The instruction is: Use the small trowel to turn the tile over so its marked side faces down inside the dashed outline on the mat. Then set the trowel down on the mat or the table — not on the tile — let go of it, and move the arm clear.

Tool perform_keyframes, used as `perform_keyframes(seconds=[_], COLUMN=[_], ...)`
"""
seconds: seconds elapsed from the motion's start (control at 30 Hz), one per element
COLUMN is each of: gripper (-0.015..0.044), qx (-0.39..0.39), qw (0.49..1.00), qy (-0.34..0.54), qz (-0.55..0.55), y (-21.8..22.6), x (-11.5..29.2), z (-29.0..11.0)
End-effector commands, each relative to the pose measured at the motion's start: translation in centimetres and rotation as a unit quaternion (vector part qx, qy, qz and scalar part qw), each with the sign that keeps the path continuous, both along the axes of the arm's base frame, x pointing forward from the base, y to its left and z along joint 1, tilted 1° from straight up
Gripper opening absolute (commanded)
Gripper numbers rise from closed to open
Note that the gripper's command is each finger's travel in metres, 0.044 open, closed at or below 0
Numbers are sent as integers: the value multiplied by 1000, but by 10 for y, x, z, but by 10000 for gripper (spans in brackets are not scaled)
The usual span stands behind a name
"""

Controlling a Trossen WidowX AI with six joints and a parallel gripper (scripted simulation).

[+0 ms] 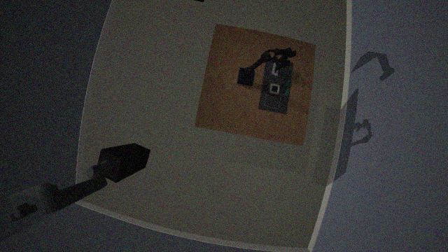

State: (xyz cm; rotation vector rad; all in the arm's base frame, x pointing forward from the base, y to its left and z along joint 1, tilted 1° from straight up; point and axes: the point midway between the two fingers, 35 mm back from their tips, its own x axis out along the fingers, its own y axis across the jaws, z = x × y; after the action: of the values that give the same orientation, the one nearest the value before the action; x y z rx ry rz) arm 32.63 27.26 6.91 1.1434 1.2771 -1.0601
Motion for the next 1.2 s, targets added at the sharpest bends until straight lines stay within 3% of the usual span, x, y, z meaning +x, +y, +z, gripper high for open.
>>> perform_keyframes(seconds=[0.0, 0.33, 0.5, 0.7, 0.73, 0.83, 1.17], gripper=[270, 270, 270, 270, 296, 300, 300], qx=[-1, -1, -1, -1, 3, 3, -7], qw=[1000, 1000, 1000, 1000, 1000, 1000, 986], qy=[-1, -1, 0, 0, -4, -5, -50], qz=[3, 3, 3, 3, 0, 3, 157], y=[0, 0, -4, -4, -3, -3, 2], x=[0, 0, -3, -4, -3, -3, -4], z=[0, 0, 42, 45, 48, 56, 48])
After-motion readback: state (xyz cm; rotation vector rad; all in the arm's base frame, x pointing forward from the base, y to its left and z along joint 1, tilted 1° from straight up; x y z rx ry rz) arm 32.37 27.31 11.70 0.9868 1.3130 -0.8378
